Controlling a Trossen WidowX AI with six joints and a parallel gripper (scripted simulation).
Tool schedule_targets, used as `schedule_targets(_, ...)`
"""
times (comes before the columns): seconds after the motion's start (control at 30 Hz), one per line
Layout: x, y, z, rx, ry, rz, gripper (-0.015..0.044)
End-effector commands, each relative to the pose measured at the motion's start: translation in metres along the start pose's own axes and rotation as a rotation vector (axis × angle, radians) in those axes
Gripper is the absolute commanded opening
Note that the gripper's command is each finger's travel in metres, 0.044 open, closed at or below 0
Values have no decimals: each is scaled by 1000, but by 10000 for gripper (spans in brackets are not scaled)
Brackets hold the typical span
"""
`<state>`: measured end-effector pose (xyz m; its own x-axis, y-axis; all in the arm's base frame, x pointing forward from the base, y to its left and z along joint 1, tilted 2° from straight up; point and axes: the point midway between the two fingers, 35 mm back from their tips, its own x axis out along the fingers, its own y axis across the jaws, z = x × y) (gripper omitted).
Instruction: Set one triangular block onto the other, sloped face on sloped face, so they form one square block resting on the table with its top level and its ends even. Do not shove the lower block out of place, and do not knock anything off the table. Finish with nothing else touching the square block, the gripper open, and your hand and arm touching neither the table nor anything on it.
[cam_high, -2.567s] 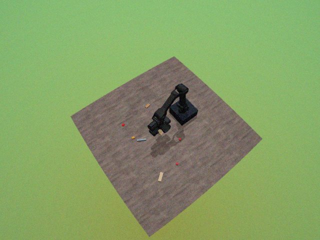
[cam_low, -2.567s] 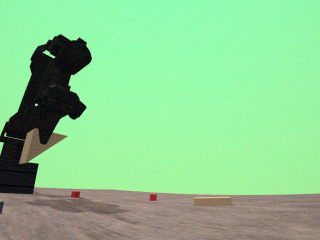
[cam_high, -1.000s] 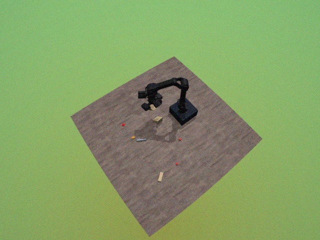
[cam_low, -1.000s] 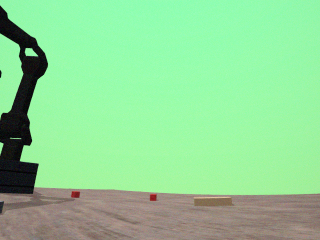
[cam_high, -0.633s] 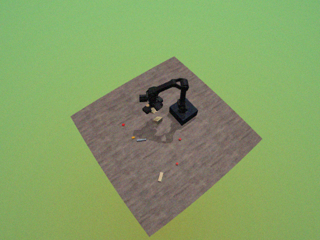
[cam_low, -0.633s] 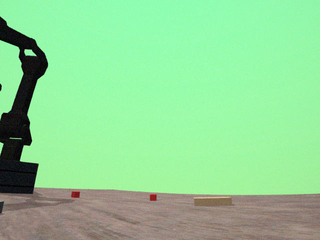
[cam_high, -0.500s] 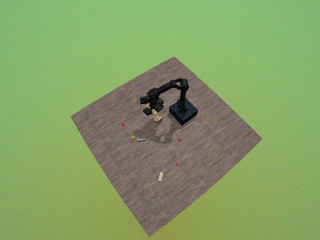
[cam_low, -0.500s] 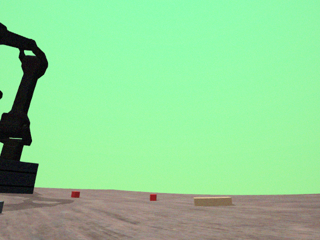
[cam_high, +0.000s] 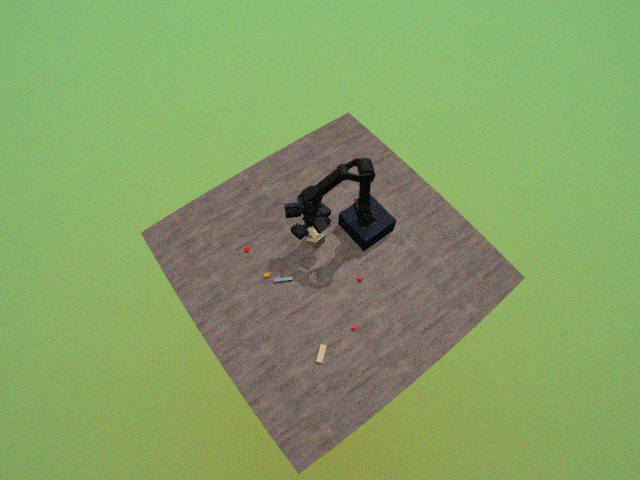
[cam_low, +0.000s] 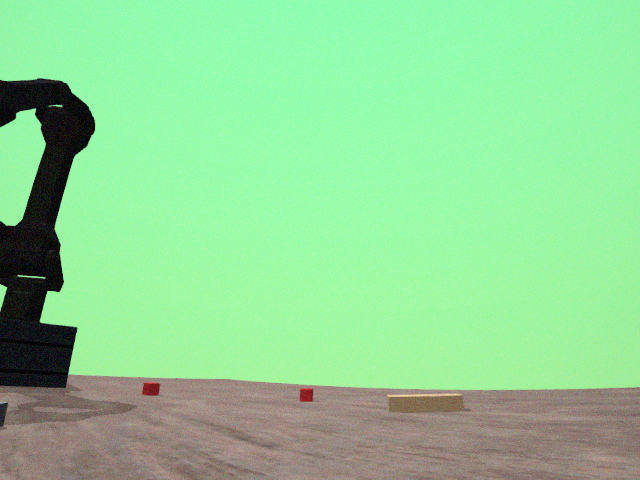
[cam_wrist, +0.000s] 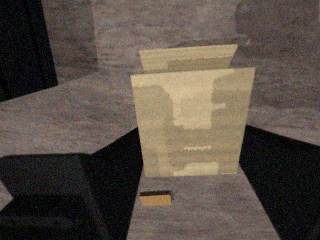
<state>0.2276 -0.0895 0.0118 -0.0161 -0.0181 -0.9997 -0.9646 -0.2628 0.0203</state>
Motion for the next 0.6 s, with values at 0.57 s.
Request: schedule_targets(0.57,2,-1,0,8,1,-18,0)
